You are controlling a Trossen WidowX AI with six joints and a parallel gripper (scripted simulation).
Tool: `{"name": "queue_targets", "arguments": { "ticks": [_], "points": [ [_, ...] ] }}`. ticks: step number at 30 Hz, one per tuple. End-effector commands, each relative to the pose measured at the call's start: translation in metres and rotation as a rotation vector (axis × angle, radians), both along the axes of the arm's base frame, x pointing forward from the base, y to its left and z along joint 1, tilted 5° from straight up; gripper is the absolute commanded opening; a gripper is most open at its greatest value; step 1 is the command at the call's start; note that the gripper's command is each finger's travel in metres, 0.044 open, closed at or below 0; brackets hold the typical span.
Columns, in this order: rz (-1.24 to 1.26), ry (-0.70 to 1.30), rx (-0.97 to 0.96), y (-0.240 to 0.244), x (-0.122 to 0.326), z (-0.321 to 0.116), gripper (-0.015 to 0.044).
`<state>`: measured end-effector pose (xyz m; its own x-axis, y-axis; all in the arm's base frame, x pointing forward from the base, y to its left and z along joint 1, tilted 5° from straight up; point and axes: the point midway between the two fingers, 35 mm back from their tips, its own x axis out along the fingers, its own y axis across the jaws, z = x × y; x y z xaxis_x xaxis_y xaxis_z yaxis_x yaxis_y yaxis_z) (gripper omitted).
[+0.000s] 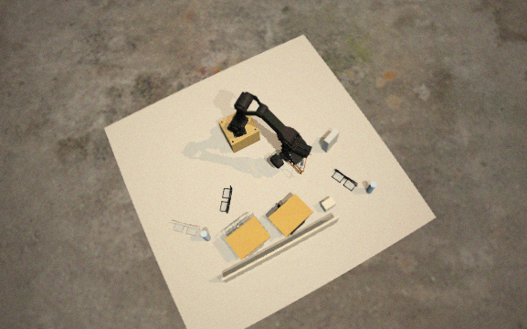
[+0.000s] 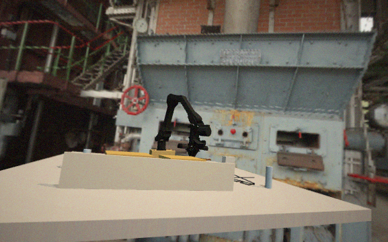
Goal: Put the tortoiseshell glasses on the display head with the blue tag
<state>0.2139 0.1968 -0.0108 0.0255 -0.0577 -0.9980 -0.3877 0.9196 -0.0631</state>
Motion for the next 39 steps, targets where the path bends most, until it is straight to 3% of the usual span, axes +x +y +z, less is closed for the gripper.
{"name": "queue_targets", "arguments": {
  "ticks": [1,39],
  "points": [
    [0.001,0.003,-0.001,-0.001,-0.001,-0.004,0.0000],
    [0.001,0.005,-0.003,-0.021,-0.014,-0.003,0.0000]
  ]
}}
